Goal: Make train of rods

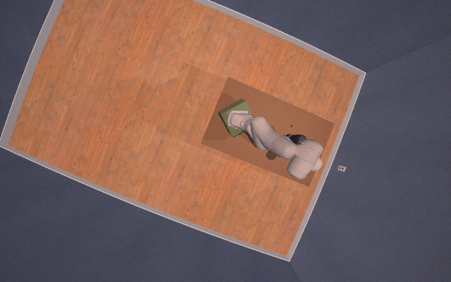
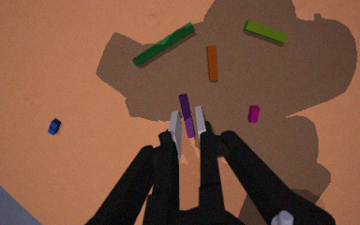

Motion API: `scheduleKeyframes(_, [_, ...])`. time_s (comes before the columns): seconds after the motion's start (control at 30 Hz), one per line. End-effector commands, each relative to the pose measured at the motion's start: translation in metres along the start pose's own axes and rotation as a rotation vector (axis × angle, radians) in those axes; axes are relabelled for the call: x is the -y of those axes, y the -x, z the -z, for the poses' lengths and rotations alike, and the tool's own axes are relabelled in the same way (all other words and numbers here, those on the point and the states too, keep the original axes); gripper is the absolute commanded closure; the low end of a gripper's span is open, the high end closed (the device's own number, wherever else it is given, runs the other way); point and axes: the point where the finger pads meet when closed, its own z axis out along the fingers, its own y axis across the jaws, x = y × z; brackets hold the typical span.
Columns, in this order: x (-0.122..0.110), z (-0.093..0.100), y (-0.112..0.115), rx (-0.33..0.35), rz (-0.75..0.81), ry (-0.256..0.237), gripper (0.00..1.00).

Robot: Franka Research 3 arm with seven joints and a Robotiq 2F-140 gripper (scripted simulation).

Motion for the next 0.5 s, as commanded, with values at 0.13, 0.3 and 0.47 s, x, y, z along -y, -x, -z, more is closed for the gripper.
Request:
scheduleKeyframes(0.13, [0.0014, -0.0051, -0.0011, -0.003, -0.011, -0.009, 0.85])
scheduleKeyframes(0.3, [0.0015, -0.0085, -0.0011, -0.003, -0.011, -0.009, 0.85])
scheduleKeyframes(0.47, [0.0015, -0.0095, -0.0011, -0.003, -0.011, -0.009, 0.85])
